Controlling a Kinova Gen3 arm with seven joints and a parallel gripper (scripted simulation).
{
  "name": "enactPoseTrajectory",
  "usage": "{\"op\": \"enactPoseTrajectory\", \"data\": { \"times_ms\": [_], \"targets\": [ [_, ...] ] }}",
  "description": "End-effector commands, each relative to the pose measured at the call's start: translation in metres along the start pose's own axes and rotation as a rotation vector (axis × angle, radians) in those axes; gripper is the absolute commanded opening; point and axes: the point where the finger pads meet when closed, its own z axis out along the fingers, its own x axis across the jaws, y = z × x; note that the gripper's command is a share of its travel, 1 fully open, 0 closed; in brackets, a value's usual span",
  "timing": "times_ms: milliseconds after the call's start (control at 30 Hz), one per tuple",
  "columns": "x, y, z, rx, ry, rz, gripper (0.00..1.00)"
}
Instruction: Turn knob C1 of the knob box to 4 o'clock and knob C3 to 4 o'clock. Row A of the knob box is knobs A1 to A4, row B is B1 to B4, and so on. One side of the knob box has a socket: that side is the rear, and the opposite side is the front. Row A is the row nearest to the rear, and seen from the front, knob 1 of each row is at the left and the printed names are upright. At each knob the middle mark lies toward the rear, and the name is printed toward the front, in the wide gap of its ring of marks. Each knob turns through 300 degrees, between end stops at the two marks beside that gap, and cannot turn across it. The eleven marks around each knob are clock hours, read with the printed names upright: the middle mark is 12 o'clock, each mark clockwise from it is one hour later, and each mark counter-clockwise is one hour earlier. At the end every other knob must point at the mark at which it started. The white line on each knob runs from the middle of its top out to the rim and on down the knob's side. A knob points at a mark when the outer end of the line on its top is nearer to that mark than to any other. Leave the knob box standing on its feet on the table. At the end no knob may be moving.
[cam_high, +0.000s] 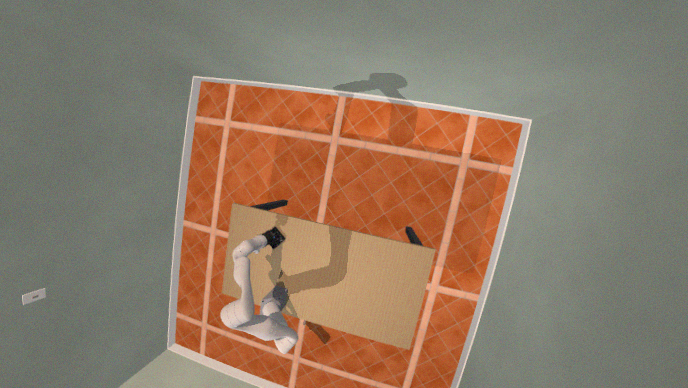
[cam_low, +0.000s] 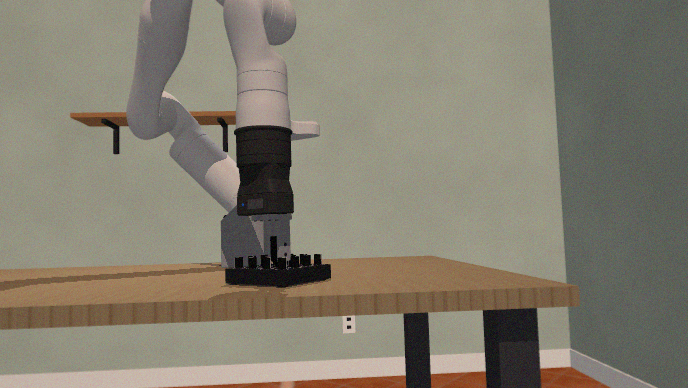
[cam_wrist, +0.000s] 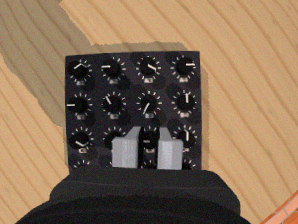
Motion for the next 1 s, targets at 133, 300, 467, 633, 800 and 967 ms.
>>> {"op": "enactPoseTrajectory", "data": {
  "times_ms": [133, 300, 467, 633, 800, 967],
  "targets": [
    [-0.0008, 0.0027, 0.0014, -0.008, 0.001, 0.108, 0.3],
    [-0.0008, 0.0028, 0.0014, -0.008, 0.001, 0.199, 0.3],
    [-0.0008, 0.0029, 0.0014, -0.008, 0.001, 0.261, 0.3],
    [-0.0007, 0.003, 0.0013, -0.008, 0.002, 0.375, 0.3],
    [-0.0007, 0.0031, 0.0013, -0.008, 0.003, 0.499, 0.3],
    [-0.0044, 0.0011, 0.0013, -0.006, -0.009, 0.576, 0.3]
  ]
}}
